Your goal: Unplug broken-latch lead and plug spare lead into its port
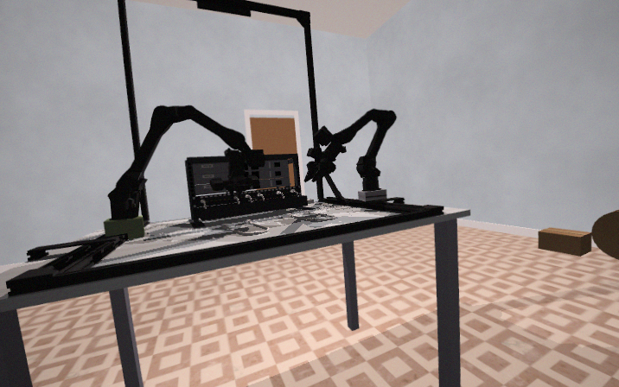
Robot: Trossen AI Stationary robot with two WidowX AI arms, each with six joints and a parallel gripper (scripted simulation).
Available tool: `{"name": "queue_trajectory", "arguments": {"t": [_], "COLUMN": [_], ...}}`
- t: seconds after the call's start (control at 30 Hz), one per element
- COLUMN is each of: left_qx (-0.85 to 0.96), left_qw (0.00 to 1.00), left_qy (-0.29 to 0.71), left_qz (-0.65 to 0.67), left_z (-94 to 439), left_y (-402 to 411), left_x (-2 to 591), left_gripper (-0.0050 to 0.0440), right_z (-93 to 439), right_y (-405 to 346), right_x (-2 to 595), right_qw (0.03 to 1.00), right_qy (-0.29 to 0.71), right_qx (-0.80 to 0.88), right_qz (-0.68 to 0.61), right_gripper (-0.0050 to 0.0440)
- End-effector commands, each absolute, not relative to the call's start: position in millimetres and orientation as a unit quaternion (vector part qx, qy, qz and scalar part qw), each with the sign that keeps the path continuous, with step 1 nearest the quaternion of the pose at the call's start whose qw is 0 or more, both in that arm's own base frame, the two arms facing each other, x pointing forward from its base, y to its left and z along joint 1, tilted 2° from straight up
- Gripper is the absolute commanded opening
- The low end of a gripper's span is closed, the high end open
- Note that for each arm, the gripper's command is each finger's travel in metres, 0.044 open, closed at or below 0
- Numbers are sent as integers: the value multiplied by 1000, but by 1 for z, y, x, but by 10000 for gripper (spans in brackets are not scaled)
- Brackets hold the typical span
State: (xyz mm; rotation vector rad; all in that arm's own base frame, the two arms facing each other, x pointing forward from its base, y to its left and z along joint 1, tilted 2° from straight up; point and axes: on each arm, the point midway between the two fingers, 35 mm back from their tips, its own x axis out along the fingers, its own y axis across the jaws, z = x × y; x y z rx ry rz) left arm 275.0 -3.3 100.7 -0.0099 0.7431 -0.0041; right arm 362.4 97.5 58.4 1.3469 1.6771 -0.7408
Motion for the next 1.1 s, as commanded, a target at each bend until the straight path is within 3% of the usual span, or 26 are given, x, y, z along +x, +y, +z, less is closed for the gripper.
{"name": "queue_trajectory", "arguments": {"t": [0.0, 1.07], "left_qx": [-5, -5], "left_qw": [932, 932], "left_qy": [363, 363], "left_qz": [-2, -2], "left_z": [101, 101], "left_y": [-3, -3], "left_x": [275, 275], "left_gripper": [440, 440], "right_z": [58, 59], "right_y": [58, 100], "right_x": [370, 361], "right_qw": [420, 414], "right_qy": [669, 694], "right_qx": [537, 526], "right_qz": [-296, -267], "right_gripper": [55, 55]}}
